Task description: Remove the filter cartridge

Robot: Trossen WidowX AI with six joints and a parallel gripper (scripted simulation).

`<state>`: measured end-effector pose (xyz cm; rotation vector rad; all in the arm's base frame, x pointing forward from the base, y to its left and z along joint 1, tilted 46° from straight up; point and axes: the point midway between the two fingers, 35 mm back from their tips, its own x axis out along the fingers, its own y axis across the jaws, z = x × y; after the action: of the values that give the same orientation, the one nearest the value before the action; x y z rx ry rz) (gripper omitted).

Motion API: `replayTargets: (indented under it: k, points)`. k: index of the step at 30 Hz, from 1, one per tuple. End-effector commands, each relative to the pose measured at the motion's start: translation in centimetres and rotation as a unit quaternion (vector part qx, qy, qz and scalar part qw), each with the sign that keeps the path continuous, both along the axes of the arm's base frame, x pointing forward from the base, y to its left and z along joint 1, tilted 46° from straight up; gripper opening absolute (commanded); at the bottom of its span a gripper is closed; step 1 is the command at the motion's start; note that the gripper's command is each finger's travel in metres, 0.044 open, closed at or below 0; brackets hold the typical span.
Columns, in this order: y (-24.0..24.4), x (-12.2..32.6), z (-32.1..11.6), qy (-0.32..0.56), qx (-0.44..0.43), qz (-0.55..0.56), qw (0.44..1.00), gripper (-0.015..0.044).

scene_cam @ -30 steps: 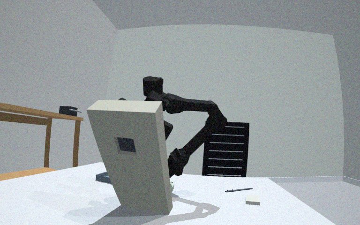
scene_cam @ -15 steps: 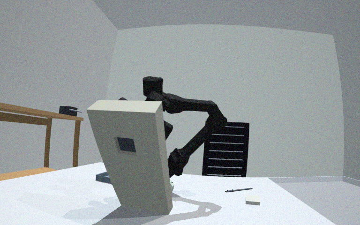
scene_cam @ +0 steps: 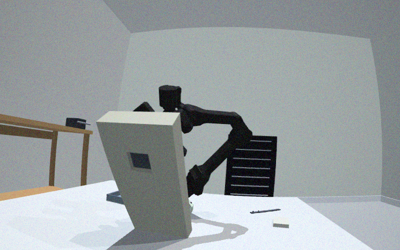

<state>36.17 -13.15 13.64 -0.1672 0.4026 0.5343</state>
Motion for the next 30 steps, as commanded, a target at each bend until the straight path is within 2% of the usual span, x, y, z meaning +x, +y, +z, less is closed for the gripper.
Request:
replayTargets:
  k: [1,15,30]
  points:
    - [0.29,0.48,-0.42,-0.029,-0.063,0.032,0.997,0.0]
    - [0.33,0.56,-0.47,-0.139,-0.249,0.132,0.949,0.0]
    - [0.35,0.58,-0.48,-0.247,-0.433,0.231,0.836,0.0]
